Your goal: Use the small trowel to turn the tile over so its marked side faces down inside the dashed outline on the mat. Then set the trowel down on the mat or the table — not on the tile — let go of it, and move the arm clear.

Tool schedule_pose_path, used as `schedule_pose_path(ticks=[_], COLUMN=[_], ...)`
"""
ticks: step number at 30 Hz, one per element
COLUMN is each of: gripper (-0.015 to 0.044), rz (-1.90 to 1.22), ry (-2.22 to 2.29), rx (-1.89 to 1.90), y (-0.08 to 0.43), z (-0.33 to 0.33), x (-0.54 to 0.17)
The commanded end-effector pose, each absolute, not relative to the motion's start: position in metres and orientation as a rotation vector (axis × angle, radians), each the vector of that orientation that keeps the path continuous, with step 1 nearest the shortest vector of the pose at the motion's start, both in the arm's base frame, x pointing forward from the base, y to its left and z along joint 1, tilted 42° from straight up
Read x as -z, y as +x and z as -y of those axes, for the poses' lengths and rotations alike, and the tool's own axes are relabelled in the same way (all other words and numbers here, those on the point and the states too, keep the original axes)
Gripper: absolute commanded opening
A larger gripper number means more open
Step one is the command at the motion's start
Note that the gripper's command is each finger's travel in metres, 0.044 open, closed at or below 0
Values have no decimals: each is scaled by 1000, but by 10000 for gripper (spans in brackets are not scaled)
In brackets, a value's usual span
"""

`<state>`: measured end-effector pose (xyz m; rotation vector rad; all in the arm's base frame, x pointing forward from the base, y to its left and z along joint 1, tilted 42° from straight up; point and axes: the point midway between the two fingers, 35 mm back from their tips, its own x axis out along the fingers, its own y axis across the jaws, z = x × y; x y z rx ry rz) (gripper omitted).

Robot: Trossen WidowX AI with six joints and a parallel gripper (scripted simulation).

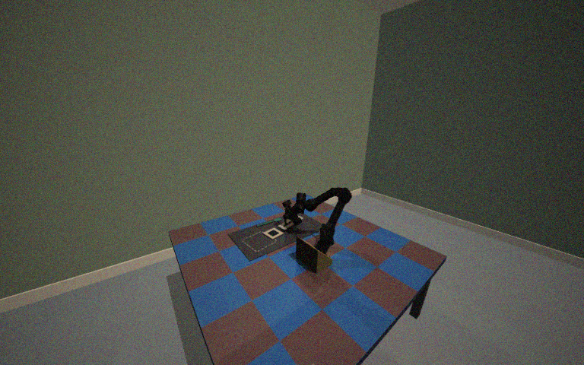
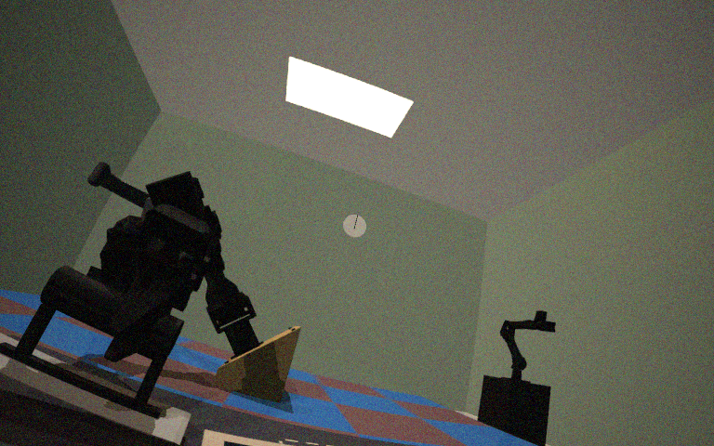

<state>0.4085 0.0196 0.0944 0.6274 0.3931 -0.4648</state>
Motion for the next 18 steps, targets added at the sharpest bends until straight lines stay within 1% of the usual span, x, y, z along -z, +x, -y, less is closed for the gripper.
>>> schedule_pose_path(ticks=[1, 11, 18], gripper=[0, 0, 0], rz=[-400, -399, -400], ry=[622, 621, 622], rx=[453, 453, 453], y=[409, 411, 410], z=[-18, -9, -15], x=[-87, -77, -71])
